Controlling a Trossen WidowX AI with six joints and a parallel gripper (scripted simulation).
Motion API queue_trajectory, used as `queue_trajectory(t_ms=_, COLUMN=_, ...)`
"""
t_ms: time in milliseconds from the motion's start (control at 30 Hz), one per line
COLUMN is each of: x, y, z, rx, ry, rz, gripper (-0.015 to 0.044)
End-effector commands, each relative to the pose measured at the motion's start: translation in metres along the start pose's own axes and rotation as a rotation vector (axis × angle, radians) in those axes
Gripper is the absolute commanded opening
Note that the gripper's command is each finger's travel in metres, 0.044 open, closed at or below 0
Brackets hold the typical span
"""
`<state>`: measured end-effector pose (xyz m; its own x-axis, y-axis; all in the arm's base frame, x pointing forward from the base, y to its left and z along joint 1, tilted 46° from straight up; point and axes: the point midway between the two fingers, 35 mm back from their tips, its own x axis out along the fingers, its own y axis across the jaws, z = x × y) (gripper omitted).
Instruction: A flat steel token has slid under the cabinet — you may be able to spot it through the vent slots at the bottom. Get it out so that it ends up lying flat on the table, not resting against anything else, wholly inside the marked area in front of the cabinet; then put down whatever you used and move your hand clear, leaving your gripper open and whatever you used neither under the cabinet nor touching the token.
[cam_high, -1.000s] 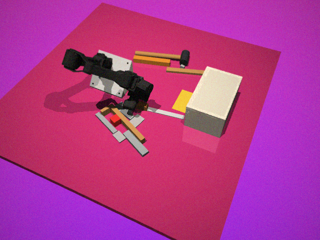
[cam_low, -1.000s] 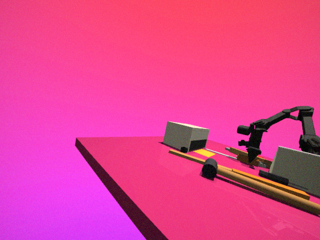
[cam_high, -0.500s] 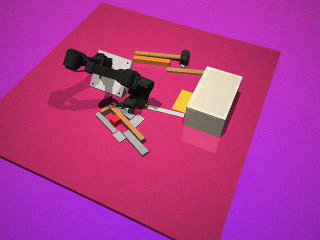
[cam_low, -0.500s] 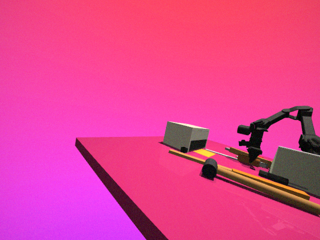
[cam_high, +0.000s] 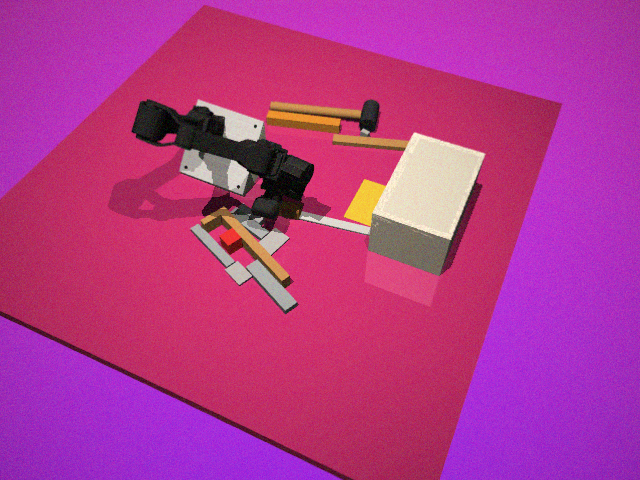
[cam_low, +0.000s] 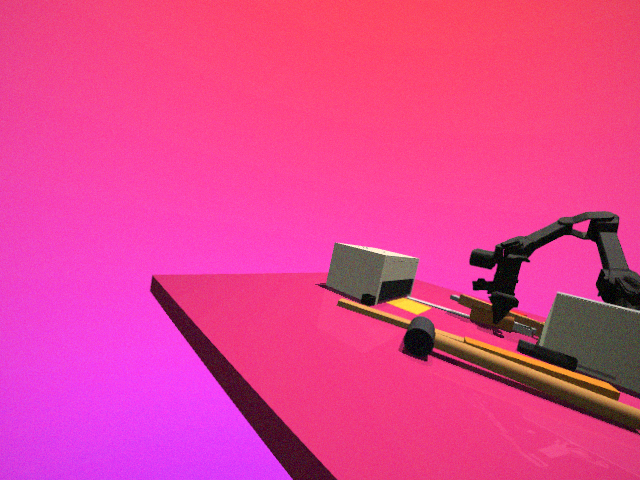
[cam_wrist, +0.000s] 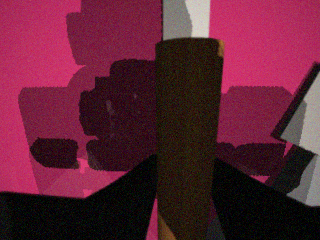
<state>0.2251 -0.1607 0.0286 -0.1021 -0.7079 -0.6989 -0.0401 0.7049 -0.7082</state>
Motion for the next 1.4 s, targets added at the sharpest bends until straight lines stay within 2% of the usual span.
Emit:
queue_trajectory(t_ms=0, x=0.0, y=0.0, z=0.0, rx=0.0, ry=0.0, rz=0.0, gripper=0.0079)
queue_trajectory(t_ms=167, x=0.0001, y=0.0001, z=0.0, rx=0.0, ry=0.0, rz=0.0, gripper=0.02)
queue_trajectory(t_ms=300, x=0.0001, y=0.0001, z=0.0001, rx=0.0, ry=0.0, rz=0.001, gripper=0.02)
queue_trajectory(t_ms=400, x=0.0001, y=0.0001, z=0.0001, rx=0.0, ry=0.0, rz=0.001, gripper=0.027)
queue_trajectory(t_ms=967, x=0.0057, y=-0.0001, z=-0.004, rx=-0.002, ry=-0.001, rz=-0.002, gripper=0.027)
queue_trajectory(t_ms=1133, x=0.0032, y=-0.0004, z=0.0003, rx=0.006, ry=-0.006, rz=-0.002, gripper=0.0139)
queue_trajectory(t_ms=1367, x=0.0032, y=-0.0004, z=0.0003, rx=0.006, ry=-0.006, rz=-0.002, gripper=0.0092)
